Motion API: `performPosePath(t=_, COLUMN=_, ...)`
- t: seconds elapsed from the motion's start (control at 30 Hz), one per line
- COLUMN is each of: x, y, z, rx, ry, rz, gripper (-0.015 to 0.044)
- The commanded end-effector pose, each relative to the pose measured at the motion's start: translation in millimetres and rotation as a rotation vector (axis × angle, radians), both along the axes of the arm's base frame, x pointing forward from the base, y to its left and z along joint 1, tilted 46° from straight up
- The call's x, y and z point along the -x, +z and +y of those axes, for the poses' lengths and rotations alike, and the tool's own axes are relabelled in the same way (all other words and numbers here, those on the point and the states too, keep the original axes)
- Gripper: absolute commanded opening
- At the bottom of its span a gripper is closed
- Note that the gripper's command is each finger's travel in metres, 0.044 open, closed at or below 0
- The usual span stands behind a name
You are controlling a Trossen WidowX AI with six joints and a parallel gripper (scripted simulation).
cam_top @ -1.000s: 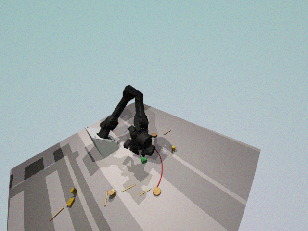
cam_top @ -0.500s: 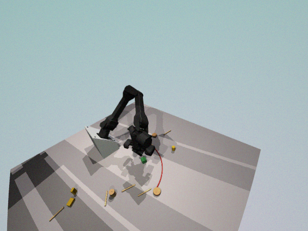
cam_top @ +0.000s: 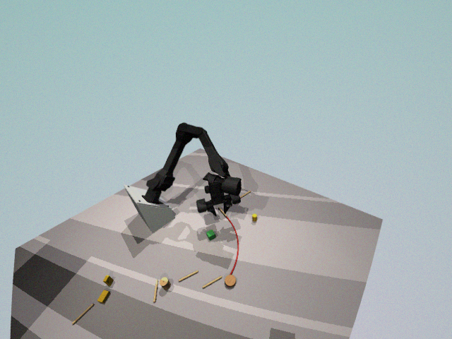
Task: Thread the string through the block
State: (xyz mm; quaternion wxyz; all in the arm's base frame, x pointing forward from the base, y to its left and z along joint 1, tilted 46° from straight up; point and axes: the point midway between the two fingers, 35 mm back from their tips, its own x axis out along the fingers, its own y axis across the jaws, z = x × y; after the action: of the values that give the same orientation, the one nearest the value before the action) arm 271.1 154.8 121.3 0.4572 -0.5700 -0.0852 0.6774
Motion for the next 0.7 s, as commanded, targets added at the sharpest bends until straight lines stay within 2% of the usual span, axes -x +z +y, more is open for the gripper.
performPosePath(t=0.0, x=14.7, y=32.9, z=24.9, rx=0.006, ry=0.191, rz=-0.216, gripper=0.0289)
performPosePath(t=0.2, x=14.7, y=32.9, z=24.9, rx=0.006, ry=0.191, rz=-0.216, gripper=0.0440)
performPosePath(t=0.27, x=14.7, y=32.9, z=24.9, rx=0.006, ry=0.191, rz=-0.216, gripper=0.0440)
performPosePath(t=0.67, x=14.7, y=32.9, z=24.9, rx=0.006, ry=0.191, rz=-0.216, gripper=0.0125)
